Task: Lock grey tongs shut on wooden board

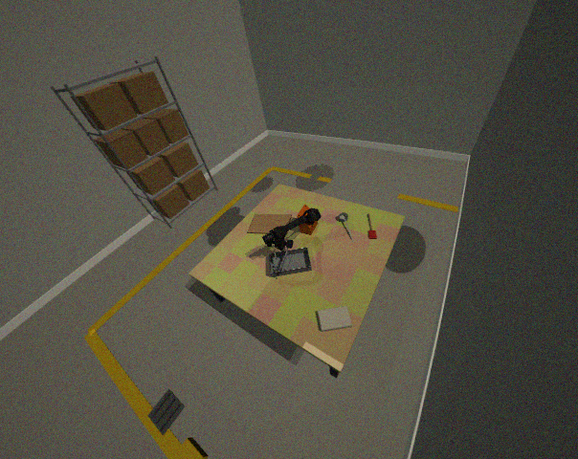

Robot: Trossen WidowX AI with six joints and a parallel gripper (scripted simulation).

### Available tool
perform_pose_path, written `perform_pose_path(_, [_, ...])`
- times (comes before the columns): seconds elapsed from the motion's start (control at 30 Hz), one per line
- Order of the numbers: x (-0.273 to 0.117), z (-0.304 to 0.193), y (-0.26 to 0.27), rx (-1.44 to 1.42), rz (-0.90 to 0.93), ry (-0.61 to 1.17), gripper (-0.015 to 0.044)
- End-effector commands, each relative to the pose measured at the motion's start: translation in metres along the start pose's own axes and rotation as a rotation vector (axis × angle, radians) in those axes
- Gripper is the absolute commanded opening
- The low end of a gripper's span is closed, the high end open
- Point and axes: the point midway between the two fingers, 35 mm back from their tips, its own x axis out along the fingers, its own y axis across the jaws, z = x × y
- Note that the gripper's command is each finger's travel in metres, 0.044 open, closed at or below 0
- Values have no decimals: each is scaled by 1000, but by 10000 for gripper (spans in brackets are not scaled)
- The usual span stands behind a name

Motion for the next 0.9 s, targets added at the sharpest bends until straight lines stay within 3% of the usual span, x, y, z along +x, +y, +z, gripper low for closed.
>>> perform_pose_path(0.0, [0,1,4,-3,4,-4,-150])
perform_pose_path(0.8, [0,0,1,1,0,0,-150])
perform_pose_path(0.87, [-6,0,2,1,1,0,-97])
